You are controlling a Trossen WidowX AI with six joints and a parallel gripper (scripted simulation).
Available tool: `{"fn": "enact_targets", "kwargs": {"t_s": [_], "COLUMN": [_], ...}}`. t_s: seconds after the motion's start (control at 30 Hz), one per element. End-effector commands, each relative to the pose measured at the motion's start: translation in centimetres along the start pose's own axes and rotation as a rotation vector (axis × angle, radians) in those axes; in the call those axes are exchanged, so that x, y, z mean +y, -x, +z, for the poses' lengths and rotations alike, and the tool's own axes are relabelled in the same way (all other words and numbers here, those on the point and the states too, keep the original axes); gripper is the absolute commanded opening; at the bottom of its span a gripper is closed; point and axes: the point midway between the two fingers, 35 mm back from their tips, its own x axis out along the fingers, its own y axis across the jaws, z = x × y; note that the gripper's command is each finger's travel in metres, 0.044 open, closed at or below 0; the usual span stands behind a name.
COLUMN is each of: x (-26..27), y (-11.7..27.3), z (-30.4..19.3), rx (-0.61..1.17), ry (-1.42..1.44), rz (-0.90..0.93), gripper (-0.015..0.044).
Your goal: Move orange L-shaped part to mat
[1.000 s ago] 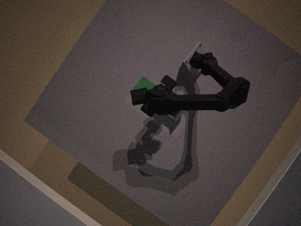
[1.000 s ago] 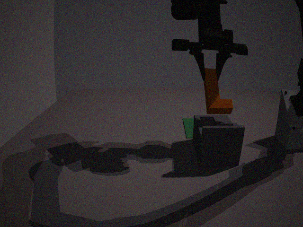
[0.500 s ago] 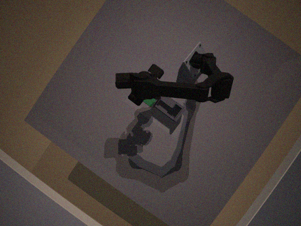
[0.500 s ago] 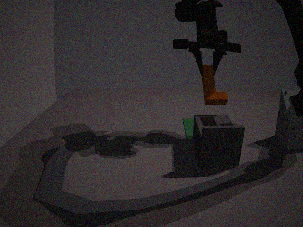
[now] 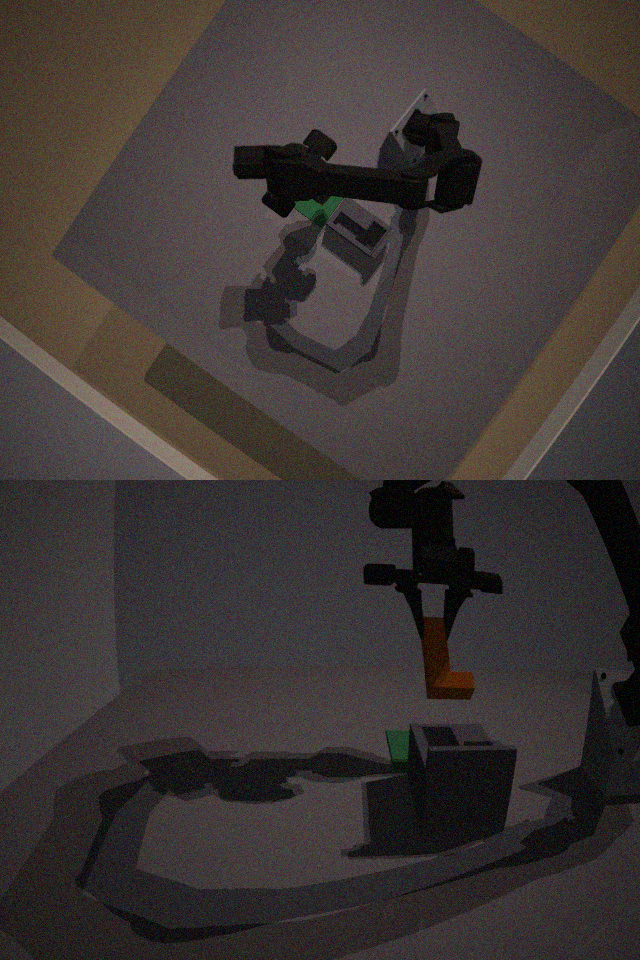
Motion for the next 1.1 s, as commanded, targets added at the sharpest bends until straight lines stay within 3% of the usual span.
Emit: {"fn": "enact_targets", "kwargs": {"t_s": [0.0, 1.07], "x": [0.1, 0.1], "y": [-0.6, -5.6], "z": [0.0, 0.1], "rx": [-0.003, -0.005], "ry": [-0.005, -0.005], "rz": [0.003, 0.002], "gripper": [0.0000, 0.0000]}}
